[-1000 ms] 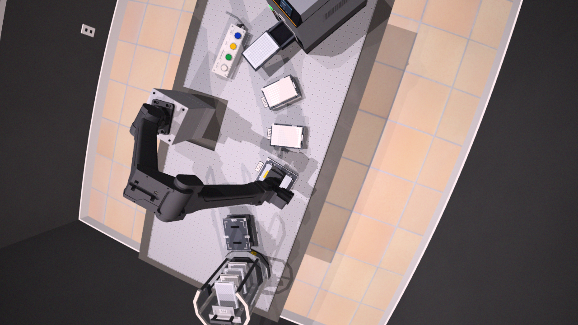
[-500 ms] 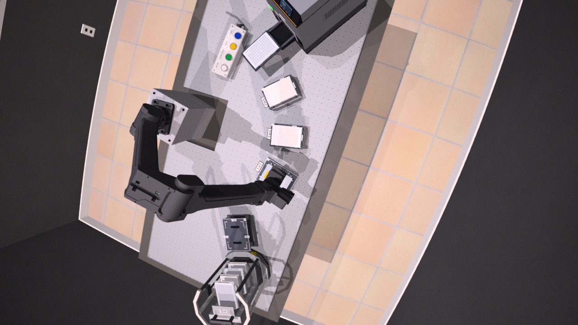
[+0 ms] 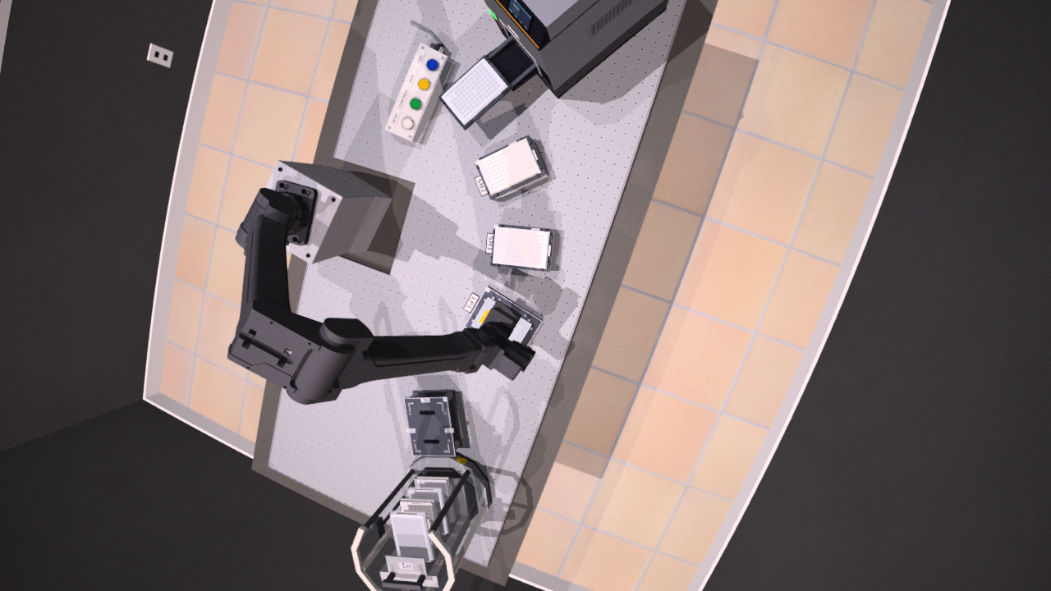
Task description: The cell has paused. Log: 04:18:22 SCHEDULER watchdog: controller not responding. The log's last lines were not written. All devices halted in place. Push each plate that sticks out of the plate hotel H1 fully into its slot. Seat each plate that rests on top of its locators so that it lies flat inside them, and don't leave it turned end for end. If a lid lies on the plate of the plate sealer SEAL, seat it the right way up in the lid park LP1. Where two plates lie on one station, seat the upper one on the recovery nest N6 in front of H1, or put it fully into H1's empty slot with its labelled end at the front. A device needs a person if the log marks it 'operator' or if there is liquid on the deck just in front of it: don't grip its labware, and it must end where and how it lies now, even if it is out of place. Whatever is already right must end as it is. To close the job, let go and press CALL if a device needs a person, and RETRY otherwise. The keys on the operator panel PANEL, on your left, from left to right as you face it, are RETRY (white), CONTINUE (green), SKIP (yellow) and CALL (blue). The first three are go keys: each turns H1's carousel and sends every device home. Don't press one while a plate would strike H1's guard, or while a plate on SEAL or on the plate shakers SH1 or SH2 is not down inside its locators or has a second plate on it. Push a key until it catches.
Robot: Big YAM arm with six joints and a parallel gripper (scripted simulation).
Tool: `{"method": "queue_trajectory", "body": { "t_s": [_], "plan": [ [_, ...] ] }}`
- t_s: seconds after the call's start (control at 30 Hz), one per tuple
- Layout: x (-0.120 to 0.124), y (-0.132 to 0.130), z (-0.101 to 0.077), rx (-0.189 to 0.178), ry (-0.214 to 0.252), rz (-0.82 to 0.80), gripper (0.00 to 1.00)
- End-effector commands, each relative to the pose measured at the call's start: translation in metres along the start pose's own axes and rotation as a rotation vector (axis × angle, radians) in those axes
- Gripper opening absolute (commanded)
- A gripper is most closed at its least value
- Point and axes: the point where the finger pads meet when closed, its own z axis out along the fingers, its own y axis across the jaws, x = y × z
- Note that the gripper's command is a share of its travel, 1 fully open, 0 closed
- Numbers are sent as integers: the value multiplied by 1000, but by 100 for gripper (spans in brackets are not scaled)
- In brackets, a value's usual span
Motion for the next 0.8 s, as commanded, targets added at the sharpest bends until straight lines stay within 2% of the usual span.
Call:
{"method": "queue_trajectory", "body": {
  "t_s": [0.0,0.77],
  "plan": [
    [-23,5,-4,0,-46,-1,84],
    [-22,5,1,0,-42,-1,84]
  ]
}}
